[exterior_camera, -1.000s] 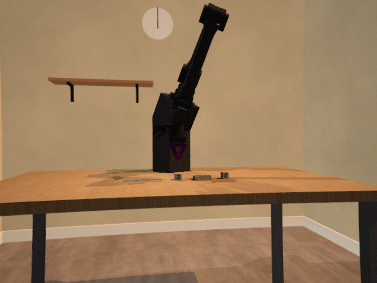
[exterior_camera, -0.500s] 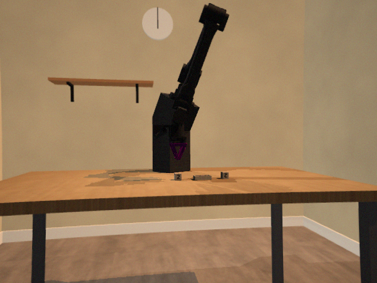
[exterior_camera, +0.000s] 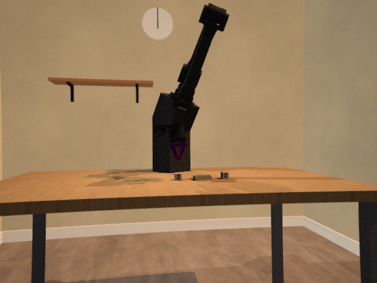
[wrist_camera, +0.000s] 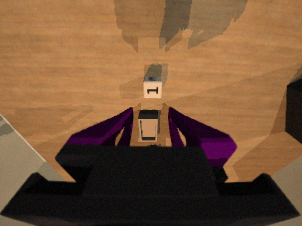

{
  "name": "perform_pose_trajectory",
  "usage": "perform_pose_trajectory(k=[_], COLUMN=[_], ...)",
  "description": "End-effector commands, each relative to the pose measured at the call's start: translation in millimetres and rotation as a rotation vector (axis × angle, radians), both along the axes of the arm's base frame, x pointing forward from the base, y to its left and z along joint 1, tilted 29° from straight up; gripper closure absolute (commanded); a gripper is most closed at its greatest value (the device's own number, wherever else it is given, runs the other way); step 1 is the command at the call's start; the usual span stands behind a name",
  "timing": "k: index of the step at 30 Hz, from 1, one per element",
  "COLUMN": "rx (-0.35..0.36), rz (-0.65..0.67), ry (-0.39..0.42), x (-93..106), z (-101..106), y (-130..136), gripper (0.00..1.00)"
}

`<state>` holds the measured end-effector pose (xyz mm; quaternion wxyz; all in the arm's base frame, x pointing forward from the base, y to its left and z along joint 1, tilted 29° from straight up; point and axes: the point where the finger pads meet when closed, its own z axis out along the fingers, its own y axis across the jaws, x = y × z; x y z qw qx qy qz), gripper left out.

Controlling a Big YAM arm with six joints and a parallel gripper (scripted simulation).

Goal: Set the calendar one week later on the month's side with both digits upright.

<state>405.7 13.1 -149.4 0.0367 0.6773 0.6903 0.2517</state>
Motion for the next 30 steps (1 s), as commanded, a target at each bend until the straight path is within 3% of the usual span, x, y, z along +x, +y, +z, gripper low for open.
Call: perform_pose_trajectory(k=[1, 5, 30], rx=[0.002, 0.001, 0.001], rz=[-0.006, -0.001, -0.006], ry=[0.015, 0.001, 0.002], x=[-8.1, 1.8, 13.1], z=[-6.7, -7.3, -34.1], y=[2.4, 5.0, 12.3], gripper=[0.55, 0.55, 0.55])
